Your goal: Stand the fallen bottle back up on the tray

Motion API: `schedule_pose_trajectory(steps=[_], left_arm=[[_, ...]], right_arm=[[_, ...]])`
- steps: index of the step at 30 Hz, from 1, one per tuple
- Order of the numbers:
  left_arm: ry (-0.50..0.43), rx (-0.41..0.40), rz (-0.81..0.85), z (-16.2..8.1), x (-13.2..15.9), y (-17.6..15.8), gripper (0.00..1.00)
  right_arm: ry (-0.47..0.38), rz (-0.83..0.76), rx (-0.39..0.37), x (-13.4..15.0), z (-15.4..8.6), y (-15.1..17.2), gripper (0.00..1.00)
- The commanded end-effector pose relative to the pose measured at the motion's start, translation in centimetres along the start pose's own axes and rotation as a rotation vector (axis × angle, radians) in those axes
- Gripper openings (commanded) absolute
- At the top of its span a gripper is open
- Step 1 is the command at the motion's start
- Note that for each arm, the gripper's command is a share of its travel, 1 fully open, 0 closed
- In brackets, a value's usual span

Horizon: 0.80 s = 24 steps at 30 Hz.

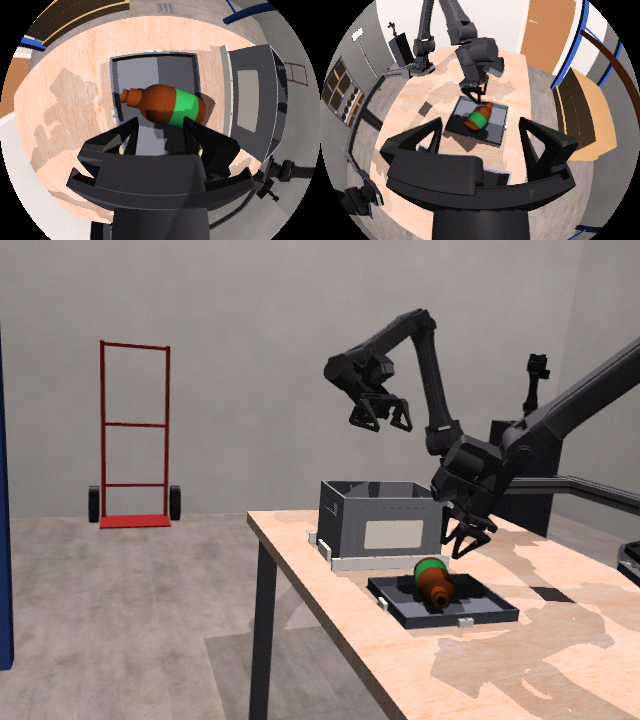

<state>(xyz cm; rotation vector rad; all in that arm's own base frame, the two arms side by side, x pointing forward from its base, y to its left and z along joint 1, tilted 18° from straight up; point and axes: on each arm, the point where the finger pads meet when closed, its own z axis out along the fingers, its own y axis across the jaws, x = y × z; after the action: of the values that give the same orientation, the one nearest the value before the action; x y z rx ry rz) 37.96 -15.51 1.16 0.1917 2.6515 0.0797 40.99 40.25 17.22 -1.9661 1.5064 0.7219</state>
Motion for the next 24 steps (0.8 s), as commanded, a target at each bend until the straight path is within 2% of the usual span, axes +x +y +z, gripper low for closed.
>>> schedule_pose_trajectory(steps=[1, 4, 18, 20, 24], left_arm=[[0.075, -0.010, -0.237, 0.5, -2.1, 0.8, 0.57], [0.098, -0.010, -0.282, 0.6, -2.1, 1.0, 0.57], [0.509, 0.033, -0.919, 3.2, -2.3, 4.9, 0.57], [0.509, 0.033, -0.919, 3.2, -2.3, 4.9, 0.57], [0.656, 0.044, -1.157, 4.1, -2.3, 6.3, 0.57]], right_arm=[[-0.002, -0.012, -0.001, -0.1, 0.2, -0.2, 1.00], [-0.002, -0.012, -0.001, -0.1, 0.2, -0.2, 1.00], [-0.002, -0.012, -0.001, -0.1, 0.2, -0.2, 1.00], [-0.002, -0.012, -0.001, -0.1, 0.2, -0.2, 1.00], [-0.002, -0.012, -0.001, -0.1, 0.2, -0.2, 1.00]])
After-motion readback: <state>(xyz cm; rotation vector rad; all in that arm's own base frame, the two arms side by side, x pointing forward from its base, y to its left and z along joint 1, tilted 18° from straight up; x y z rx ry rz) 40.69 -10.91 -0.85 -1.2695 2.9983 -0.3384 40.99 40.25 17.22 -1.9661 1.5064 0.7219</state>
